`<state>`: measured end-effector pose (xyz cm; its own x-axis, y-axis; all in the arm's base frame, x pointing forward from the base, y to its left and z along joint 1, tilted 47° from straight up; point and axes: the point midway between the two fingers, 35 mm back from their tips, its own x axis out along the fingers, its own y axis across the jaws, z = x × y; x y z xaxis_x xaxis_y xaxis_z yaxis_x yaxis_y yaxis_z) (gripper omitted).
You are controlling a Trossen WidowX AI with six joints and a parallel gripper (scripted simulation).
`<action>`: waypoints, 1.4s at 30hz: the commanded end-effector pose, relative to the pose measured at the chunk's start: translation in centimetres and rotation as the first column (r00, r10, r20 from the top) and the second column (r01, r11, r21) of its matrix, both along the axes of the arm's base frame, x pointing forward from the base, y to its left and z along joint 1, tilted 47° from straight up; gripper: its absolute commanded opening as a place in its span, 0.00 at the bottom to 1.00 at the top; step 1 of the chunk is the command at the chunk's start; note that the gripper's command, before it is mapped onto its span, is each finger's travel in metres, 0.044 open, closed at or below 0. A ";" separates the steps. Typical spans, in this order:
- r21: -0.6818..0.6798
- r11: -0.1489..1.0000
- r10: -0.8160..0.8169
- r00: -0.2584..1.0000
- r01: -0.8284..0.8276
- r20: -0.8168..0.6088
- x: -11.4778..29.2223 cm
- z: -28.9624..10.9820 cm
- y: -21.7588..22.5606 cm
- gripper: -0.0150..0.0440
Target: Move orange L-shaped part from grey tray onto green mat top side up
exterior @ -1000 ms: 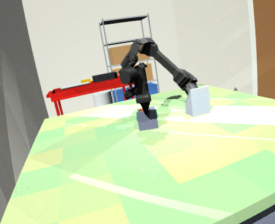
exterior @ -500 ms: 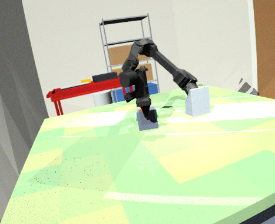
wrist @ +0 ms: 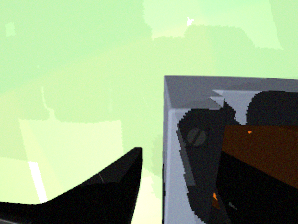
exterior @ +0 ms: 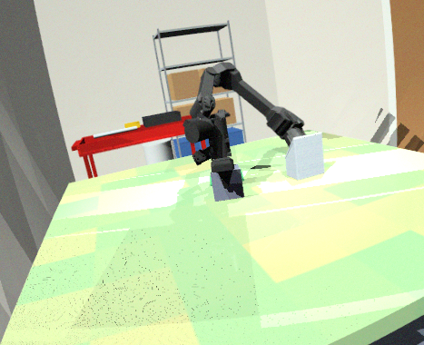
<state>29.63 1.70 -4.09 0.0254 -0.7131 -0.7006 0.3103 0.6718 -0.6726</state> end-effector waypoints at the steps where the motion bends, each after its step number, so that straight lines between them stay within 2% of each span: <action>1: -0.011 1.000 0.000 1.000 0.000 -0.007 -0.2 -0.2 -0.5 0.56; 23: -0.002 1.000 0.001 1.000 -0.001 -0.002 -0.1 -0.2 -0.2 0.56; 31: -0.010 1.000 0.000 1.000 0.000 -0.006 0.2 0.0 1.3 0.56; 34: -0.007 1.000 0.001 1.000 -0.001 -0.006 0.3 1.2 2.4 0.56; 40: -0.006 1.000 0.001 1.000 -0.001 -0.008 -0.3 7.2 7.3 0.56; 42: -0.006 1.000 0.000 1.000 0.000 -0.008 -0.4 7.4 7.5 0.56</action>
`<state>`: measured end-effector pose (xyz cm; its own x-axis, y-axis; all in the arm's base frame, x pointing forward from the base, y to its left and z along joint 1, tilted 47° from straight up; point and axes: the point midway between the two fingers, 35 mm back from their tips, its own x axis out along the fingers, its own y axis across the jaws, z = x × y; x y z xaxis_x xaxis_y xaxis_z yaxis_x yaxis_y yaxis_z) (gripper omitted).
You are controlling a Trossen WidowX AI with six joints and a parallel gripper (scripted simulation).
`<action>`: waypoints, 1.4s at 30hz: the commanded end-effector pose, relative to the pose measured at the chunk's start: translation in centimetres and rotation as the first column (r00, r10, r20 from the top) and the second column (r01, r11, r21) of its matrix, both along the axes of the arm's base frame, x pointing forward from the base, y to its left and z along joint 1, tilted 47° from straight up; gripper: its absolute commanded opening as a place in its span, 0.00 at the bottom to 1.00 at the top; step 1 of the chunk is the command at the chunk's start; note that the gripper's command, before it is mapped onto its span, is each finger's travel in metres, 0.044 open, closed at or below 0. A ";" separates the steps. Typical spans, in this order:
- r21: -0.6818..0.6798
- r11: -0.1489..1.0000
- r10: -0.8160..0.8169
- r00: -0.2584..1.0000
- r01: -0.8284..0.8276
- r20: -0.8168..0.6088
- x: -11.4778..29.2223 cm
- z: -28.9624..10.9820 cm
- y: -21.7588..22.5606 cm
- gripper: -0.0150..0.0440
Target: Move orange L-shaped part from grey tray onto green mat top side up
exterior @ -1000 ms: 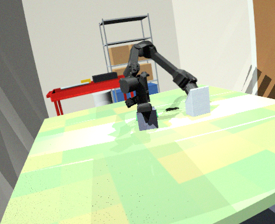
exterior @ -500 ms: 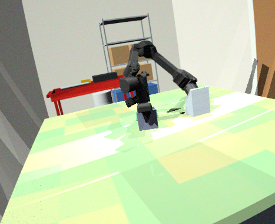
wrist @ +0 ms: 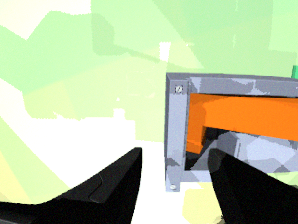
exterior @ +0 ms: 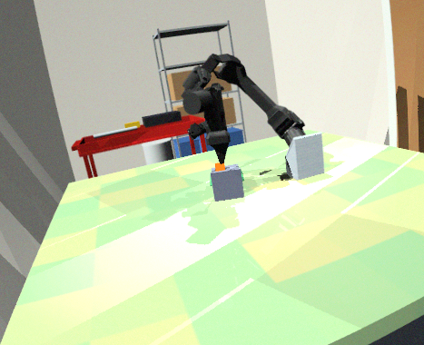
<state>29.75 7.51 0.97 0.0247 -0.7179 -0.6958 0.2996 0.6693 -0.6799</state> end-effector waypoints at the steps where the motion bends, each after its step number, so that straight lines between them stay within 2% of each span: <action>1: 0.001 1.000 -0.007 1.000 0.007 0.000 -0.5 2.4 1.7 0.56; 42: 0.006 1.000 0.006 1.000 -0.006 0.010 -0.2 2.0 1.6 0.56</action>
